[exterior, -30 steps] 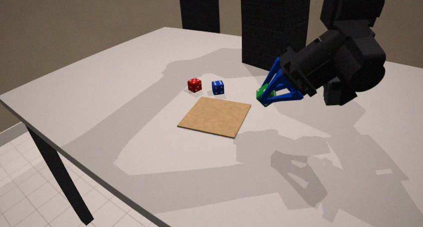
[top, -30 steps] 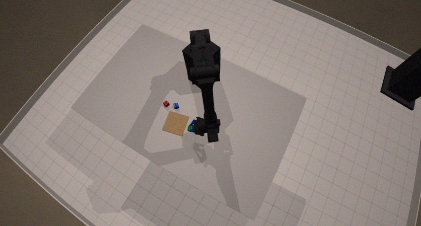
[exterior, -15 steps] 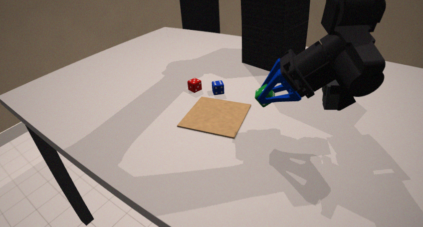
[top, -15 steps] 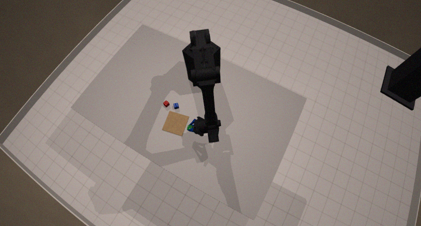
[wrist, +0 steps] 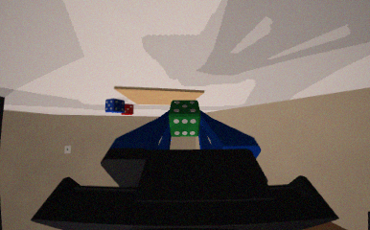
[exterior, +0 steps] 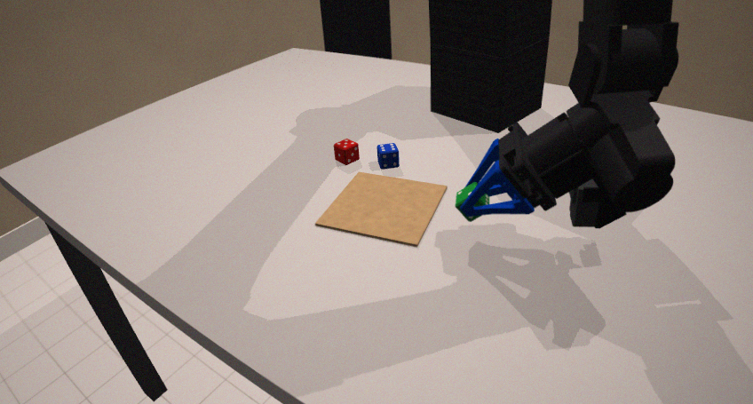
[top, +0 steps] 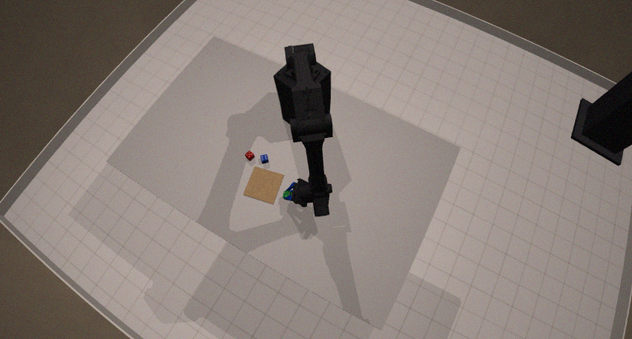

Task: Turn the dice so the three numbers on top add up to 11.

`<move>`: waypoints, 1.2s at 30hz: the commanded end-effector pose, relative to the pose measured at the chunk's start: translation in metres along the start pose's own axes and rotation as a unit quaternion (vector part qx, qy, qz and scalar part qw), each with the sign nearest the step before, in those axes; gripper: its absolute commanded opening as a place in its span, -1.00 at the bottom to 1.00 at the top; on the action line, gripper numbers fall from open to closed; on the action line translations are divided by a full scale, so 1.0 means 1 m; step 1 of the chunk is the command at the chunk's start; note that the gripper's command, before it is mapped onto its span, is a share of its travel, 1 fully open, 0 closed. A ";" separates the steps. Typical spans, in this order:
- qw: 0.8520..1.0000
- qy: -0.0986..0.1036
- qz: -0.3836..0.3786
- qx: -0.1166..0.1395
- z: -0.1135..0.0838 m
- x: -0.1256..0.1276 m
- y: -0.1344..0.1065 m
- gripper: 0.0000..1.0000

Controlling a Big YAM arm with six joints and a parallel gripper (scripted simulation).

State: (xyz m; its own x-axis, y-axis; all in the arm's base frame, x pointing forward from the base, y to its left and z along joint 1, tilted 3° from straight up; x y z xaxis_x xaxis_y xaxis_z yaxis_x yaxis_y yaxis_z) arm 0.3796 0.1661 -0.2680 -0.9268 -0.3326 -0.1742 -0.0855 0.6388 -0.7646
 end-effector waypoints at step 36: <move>1.000 -0.003 0.010 -0.003 0.008 -0.008 0.009 -0.49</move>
State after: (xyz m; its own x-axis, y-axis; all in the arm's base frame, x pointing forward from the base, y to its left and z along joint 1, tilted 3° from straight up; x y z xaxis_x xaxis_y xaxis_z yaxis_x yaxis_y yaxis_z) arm 0.3806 0.1668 -0.2857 -0.9267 -0.3321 -0.1761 -0.0841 0.6398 -0.7639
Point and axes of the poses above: the point where the finger pads meet when closed, its own z axis out along the fingers, its own x axis across the jaws, y = z × x, the point moved 1 cm from there along -z, back along the fingers, and after that the axes turned 10 degrees about z, right-handed, at the moved point
